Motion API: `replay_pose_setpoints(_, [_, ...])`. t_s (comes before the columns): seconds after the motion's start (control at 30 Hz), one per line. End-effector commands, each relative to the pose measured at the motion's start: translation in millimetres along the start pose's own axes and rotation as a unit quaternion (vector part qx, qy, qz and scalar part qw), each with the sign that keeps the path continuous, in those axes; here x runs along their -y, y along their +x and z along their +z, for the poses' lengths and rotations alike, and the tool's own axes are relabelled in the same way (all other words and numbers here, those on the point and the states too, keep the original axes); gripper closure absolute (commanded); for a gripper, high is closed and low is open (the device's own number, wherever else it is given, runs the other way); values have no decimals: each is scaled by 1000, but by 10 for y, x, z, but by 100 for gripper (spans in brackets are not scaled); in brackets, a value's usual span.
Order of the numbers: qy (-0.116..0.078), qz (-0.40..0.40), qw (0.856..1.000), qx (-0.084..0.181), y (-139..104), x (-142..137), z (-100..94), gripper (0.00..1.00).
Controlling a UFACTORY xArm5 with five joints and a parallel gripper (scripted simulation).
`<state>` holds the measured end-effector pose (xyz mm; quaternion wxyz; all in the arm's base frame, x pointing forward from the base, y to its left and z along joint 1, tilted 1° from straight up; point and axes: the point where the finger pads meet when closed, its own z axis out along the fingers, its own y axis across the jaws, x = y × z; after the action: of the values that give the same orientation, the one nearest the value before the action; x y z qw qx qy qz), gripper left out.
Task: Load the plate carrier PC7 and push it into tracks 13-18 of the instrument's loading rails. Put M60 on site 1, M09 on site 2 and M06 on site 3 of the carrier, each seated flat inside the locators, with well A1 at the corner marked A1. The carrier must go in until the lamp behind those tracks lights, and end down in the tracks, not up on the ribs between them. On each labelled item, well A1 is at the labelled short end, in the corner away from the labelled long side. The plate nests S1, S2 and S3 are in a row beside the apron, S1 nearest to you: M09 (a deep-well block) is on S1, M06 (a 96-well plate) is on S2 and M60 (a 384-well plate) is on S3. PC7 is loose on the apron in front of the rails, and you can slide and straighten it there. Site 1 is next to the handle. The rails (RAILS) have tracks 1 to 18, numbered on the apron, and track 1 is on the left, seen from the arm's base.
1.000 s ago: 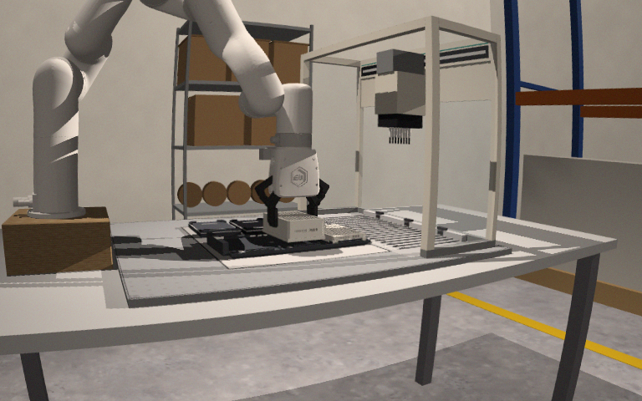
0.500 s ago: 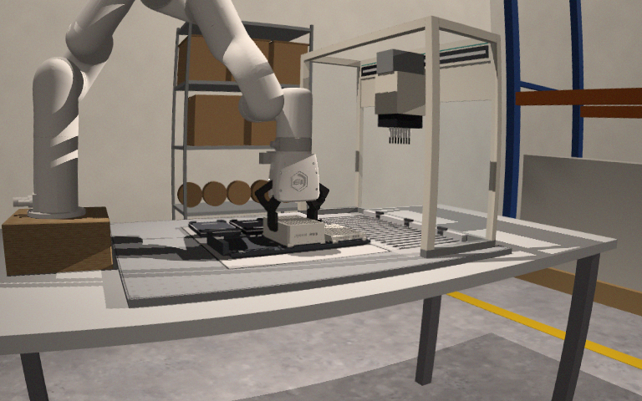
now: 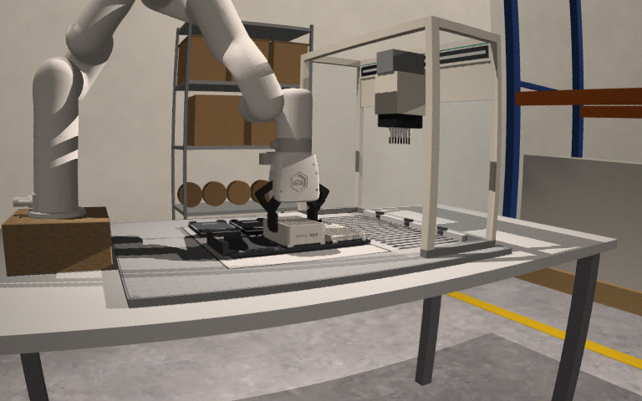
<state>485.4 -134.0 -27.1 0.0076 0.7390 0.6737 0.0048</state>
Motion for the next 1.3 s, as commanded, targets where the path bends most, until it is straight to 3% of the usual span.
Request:
replay_pose_setpoints(0.0, [-3,0,1000,-6,-3,-15,-14,100])
replay_pose_setpoints(0.03, [-3,0,1000,-6,-3,-15,-14,100])
replay_pose_setpoints(0.07, [-3,0,1000,-6,-3,-15,-10,0])
replay_pose_setpoints(1.27, [-3,0,1000,-6,-3,-15,-43,0])
